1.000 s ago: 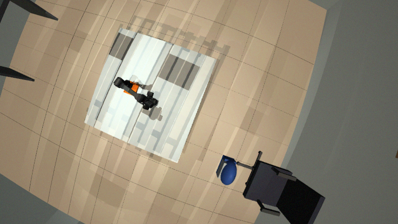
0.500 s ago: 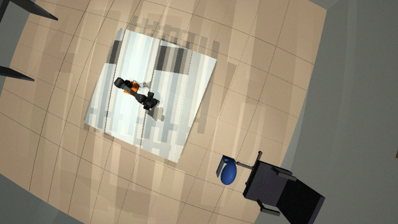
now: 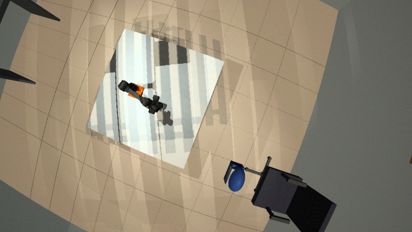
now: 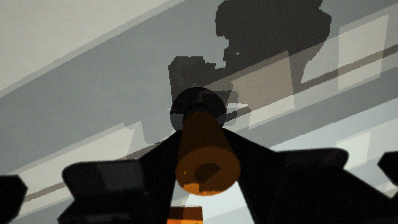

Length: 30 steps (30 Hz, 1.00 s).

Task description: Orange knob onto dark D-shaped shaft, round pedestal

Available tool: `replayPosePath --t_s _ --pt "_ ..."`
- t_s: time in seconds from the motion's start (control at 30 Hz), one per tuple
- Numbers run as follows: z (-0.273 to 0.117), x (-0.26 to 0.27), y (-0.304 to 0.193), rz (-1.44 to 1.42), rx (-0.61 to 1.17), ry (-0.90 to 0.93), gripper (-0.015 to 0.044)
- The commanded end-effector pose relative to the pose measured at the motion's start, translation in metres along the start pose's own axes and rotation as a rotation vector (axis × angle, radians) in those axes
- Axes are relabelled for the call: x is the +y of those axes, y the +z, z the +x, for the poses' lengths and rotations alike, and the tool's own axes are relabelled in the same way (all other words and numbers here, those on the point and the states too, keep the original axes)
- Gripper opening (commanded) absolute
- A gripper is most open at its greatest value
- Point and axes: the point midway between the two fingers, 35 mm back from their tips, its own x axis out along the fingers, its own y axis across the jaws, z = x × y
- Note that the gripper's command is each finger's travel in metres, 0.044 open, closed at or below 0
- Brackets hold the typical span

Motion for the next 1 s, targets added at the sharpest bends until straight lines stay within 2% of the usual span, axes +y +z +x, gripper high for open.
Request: replayPosePath --t_s 0.0,0.33,0.57,0.97 --pt "0.0006 -0.0001 -0.0015 -0.002 0.001 -0.005 0.0" --pt "-0.0045 0.001 -0.0045 -0.011 0.001 -0.005 0.0" --pt "-0.0062 0.0008 -0.0038 -0.212 0.001 -0.005 0.0" --pt "-0.0032 -0.0011 0.001 -0.212 0.001 -0.005 0.0"
